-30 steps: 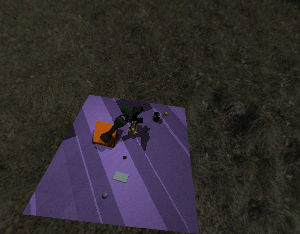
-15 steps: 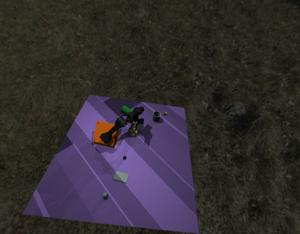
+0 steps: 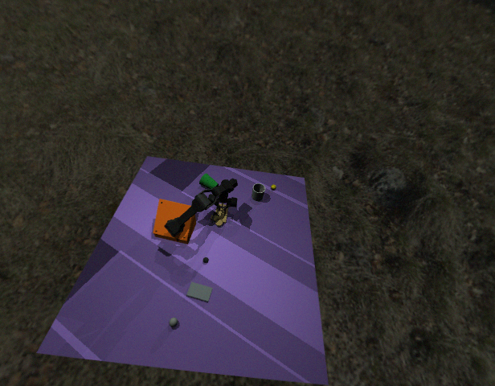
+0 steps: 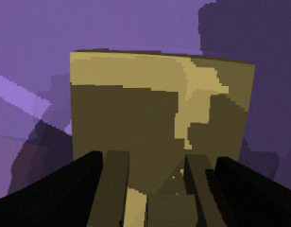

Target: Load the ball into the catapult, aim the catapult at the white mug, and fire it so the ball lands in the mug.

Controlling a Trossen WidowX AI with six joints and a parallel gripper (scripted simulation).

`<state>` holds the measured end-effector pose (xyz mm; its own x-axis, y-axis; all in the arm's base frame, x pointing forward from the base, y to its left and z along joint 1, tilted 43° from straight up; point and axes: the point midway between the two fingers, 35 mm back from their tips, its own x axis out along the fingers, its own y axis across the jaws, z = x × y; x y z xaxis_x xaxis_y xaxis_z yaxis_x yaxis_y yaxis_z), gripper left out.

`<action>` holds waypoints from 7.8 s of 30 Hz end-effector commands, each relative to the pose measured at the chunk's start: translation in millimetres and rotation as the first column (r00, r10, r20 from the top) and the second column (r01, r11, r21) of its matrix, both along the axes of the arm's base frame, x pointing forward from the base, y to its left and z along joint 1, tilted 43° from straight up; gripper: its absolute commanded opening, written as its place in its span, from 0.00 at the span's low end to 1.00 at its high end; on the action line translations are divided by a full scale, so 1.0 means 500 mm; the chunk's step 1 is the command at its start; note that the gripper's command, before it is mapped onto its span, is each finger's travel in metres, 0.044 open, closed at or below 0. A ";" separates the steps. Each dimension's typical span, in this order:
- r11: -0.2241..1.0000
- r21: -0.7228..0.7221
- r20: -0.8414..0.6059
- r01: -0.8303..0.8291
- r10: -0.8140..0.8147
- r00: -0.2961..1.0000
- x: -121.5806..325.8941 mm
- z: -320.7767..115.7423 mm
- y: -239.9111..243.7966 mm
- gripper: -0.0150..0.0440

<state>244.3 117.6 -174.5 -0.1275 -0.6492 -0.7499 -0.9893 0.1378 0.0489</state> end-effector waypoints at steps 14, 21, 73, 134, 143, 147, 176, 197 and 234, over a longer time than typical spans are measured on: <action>1.000 0.000 0.000 0.000 0.000 1.000 -0.002 -0.009 -0.009 0.43; 1.000 0.000 0.000 0.000 0.000 1.000 -0.002 -0.009 -0.009 0.74; 1.000 0.003 0.007 -0.008 0.008 1.000 -0.001 0.011 0.009 1.00; 0.852 0.049 0.467 0.522 -0.481 0.741 0.029 0.062 0.045 0.25; 0.787 0.090 0.547 0.610 -0.551 0.630 0.051 0.068 0.033 0.25; 0.787 0.090 0.547 0.610 -0.551 0.630 0.052 0.068 0.029 0.25; 0.782 0.084 0.548 0.618 -0.554 0.627 0.043 0.002 -0.031 0.25; 0.782 0.085 0.547 0.618 -0.555 0.627 0.053 0.034 0.002 0.97; 0.788 0.090 0.547 0.610 -0.551 0.630 0.047 0.047 0.009 1.00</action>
<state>269.0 126.0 -147.4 -0.1161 -0.6455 -0.7549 -0.5574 0.6714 -0.4883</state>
